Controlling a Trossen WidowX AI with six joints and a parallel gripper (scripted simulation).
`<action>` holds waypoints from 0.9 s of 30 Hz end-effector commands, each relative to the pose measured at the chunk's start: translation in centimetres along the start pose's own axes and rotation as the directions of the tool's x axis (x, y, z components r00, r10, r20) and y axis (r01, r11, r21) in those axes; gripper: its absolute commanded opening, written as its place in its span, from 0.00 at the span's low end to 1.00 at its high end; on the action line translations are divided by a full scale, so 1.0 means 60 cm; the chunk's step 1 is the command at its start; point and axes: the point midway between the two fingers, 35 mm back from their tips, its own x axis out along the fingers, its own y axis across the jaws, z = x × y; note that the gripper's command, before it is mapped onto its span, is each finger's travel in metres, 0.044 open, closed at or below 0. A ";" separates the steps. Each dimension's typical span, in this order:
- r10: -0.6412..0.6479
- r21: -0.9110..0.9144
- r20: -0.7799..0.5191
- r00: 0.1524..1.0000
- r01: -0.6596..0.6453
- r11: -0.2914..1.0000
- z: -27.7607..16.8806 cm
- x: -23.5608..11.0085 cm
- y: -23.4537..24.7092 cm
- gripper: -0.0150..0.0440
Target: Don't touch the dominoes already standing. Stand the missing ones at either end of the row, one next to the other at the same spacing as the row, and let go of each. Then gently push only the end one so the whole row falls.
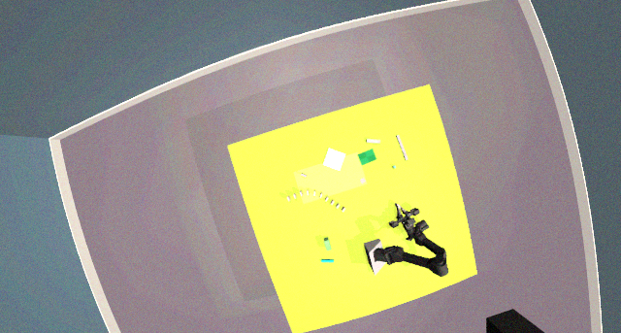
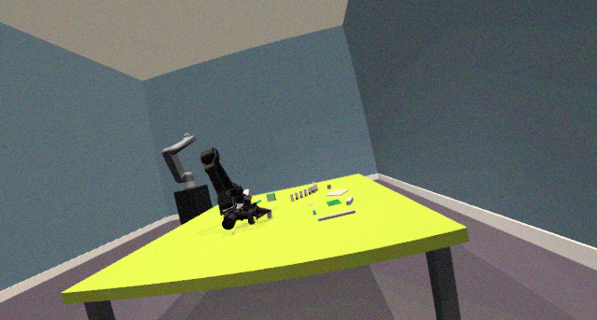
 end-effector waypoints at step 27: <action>0.001 0.001 0.002 1.000 -0.001 1.000 0.050 -0.004 -0.001 1.00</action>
